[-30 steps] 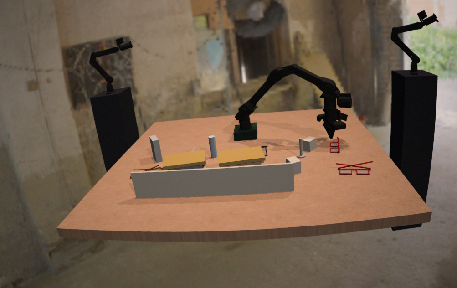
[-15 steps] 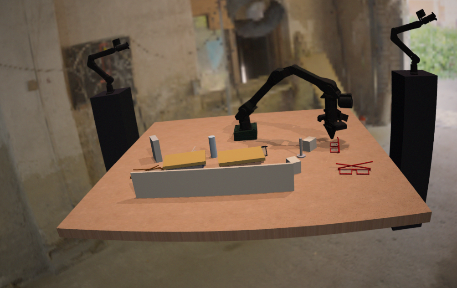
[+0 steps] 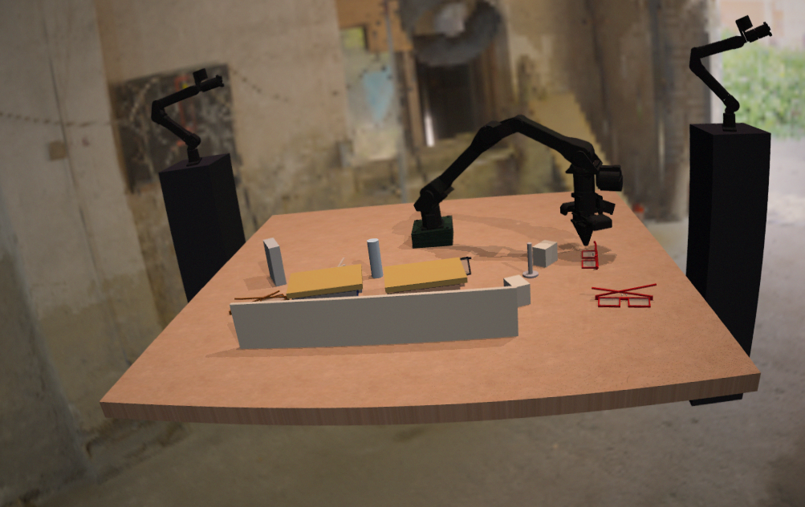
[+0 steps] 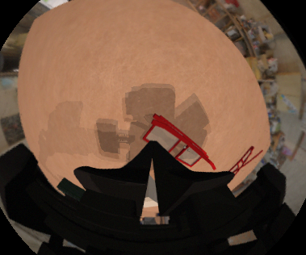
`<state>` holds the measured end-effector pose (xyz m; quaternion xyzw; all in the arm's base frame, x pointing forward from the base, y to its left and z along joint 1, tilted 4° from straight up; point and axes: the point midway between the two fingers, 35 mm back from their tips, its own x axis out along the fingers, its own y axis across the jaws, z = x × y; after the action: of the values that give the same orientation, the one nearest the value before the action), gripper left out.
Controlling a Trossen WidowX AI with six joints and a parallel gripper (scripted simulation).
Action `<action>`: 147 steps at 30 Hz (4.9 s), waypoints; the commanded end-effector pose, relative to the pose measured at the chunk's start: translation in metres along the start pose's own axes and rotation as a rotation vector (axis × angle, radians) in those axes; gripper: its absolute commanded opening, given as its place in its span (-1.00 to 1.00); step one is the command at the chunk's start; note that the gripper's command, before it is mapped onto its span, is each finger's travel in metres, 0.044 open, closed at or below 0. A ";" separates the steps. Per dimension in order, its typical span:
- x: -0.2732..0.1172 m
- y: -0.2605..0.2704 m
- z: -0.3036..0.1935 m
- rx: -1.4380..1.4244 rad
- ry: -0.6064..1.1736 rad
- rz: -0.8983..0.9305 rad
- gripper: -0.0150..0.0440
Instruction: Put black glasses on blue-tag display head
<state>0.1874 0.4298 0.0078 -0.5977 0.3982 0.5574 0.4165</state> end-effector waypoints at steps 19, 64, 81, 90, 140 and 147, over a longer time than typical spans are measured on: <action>-0.058 0.043 -0.001 -0.005 0.006 0.004 -0.49; -0.068 -0.003 -0.175 1.565 0.017 -0.019 -0.49; -0.044 -0.005 -0.175 1.565 0.017 -0.019 -0.49; -0.030 -0.005 -0.175 1.565 0.017 -0.019 -0.49; -0.008 -0.004 -0.149 1.565 0.015 -0.017 -0.49; -0.008 -0.004 -0.142 1.565 0.014 -0.017 -0.49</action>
<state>0.2397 0.2945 0.0221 -0.1365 0.6721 0.1097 0.7195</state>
